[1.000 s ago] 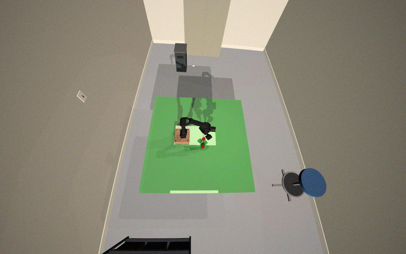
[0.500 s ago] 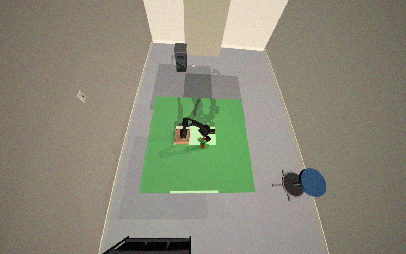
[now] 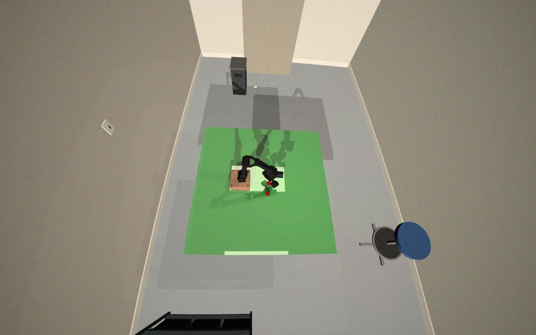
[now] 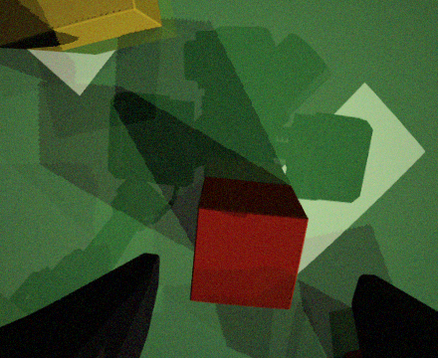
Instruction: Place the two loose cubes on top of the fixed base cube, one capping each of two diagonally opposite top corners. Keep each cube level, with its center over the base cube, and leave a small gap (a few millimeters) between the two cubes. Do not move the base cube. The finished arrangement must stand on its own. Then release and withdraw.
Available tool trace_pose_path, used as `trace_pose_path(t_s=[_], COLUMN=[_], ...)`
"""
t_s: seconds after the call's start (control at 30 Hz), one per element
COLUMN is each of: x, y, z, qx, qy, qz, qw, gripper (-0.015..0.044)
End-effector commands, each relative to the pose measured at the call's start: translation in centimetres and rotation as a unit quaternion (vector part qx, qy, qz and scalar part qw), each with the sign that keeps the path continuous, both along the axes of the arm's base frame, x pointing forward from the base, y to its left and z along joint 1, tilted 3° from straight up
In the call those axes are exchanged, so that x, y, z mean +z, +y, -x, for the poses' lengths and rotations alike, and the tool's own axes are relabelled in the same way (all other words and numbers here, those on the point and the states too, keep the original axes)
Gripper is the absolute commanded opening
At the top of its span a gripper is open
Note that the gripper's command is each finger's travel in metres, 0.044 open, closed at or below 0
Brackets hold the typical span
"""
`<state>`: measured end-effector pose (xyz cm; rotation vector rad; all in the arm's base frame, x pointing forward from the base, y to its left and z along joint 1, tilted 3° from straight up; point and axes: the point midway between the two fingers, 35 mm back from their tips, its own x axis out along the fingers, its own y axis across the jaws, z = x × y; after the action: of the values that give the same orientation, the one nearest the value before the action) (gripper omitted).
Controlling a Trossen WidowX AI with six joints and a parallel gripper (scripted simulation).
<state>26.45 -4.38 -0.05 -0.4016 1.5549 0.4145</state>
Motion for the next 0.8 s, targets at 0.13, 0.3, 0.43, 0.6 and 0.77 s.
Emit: trace_pose_path(t_s=[0.13,0.3,0.43,0.6,0.77], x=[-1.6,-2.3,-3.0,-3.3,-3.3], y=[0.0,0.0,0.0,0.0,0.0], z=[0.4,0.4,0.5,0.5,0.5], qx=[0.002,0.002,0.002,0.002,0.002], qy=[0.008,0.008,0.008,0.008,0.008], qz=[0.001,0.001,0.001,0.001,0.001], qw=[1.000,1.000,1.000,1.000,1.000], gripper=[0.0265,0.0265,0.0265,0.0239,0.0107])
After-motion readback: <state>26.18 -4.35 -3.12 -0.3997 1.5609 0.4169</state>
